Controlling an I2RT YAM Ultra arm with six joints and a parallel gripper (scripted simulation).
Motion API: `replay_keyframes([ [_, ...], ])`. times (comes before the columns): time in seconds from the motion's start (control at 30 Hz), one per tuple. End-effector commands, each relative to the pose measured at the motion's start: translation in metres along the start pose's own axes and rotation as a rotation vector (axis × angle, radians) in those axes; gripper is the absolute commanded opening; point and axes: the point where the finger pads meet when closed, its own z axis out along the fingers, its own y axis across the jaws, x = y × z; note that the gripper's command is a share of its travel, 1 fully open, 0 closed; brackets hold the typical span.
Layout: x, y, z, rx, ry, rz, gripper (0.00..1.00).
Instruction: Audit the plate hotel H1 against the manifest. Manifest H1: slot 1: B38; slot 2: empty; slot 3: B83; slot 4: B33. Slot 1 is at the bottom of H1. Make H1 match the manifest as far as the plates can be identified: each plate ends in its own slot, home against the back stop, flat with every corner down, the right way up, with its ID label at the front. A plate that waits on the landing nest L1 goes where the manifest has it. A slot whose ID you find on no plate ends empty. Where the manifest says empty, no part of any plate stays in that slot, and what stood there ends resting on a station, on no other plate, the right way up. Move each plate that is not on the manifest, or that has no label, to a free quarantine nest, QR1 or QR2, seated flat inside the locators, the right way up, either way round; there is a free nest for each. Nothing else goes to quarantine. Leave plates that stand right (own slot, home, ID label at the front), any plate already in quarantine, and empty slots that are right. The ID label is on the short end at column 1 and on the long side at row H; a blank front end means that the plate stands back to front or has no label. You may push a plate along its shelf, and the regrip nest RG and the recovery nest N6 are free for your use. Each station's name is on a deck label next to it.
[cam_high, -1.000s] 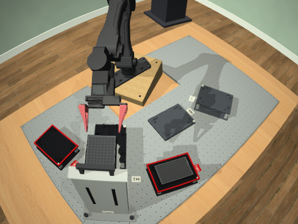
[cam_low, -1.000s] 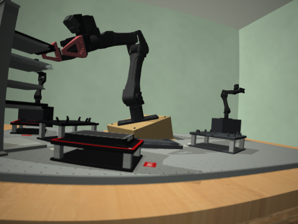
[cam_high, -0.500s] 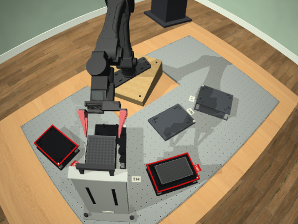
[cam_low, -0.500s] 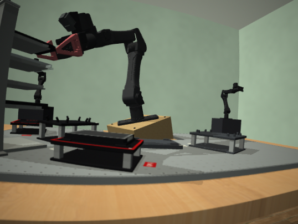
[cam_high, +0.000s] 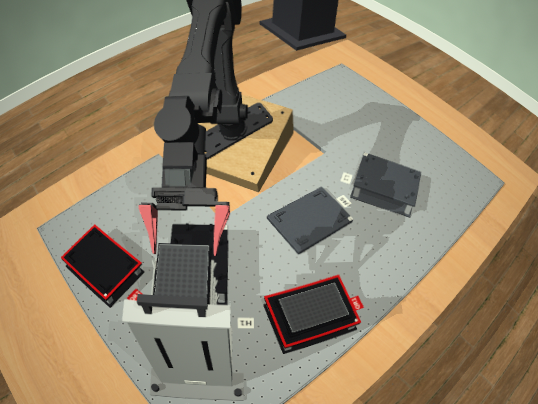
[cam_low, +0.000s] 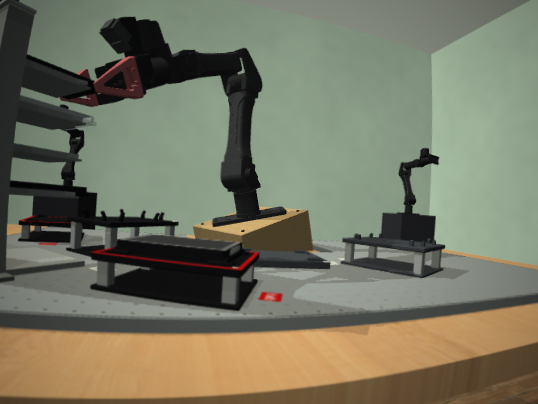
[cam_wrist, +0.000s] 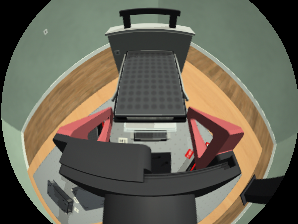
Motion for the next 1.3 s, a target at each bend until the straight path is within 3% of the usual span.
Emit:
replay_keyframes([
  [0.0, -0.007, 0.0, -0.002, 0.001, -0.018, 0.0, 1.0],
  [0.03, -0.007, 0.0, -0.002, 0.001, -0.018, 0.0, 1.0],
  [0.07, -0.007, 0.0, -0.002, 0.001, -0.018, 0.0, 0.86],
  [0.87, -0.008, 0.0, -0.003, 0.001, -0.018, 0.0, 0.86],
  [1.27, -0.001, 0.0, -0.014, 0.001, -0.018, 0.0, 0.86],
])
